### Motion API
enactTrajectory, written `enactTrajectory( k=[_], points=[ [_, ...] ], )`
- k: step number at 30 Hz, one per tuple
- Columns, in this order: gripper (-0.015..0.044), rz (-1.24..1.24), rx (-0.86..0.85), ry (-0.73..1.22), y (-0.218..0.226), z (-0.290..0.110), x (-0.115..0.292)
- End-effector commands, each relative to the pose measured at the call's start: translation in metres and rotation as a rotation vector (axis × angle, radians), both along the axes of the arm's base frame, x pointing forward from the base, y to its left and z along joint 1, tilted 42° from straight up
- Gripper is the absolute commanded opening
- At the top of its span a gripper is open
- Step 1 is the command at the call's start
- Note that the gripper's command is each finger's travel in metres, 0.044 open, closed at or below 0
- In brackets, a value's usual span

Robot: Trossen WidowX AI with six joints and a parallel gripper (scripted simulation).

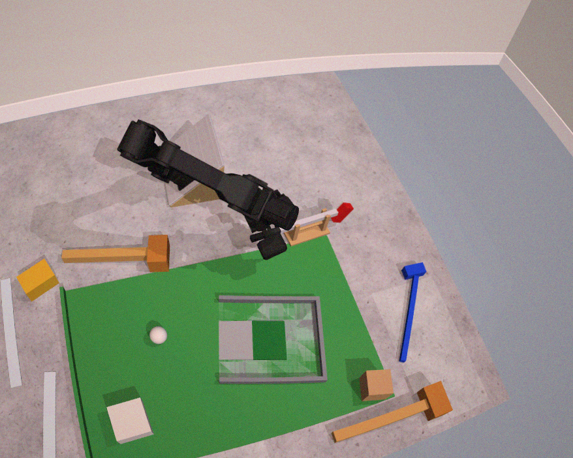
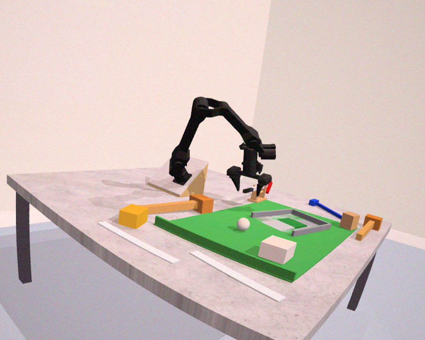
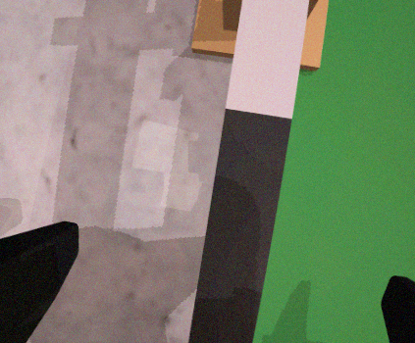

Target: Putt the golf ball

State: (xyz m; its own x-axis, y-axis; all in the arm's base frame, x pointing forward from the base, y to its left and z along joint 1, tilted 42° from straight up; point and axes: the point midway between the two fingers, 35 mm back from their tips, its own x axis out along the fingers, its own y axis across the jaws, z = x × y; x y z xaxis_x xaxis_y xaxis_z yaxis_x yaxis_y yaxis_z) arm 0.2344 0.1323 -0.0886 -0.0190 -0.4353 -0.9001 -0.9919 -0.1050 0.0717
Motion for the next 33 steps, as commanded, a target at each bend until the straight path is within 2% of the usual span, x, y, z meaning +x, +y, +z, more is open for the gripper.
enactTrajectory(
  k=[1, 11, 27, 33],
  points=[
    [0.0440, 0.003, -0.007, 0.003, -0.0068, -0.0055, -0.0005],
    [0.0440, 0.003, -0.007, 0.003, -0.0137, -0.0130, -0.0006],
    [0.0020, -0.002, -0.003, 0.002, -0.0108, -0.0113, -0.0004],
    [0.0000, -0.002, -0.003, 0.002, -0.0108, -0.0113, -0.0004]
  ],
)
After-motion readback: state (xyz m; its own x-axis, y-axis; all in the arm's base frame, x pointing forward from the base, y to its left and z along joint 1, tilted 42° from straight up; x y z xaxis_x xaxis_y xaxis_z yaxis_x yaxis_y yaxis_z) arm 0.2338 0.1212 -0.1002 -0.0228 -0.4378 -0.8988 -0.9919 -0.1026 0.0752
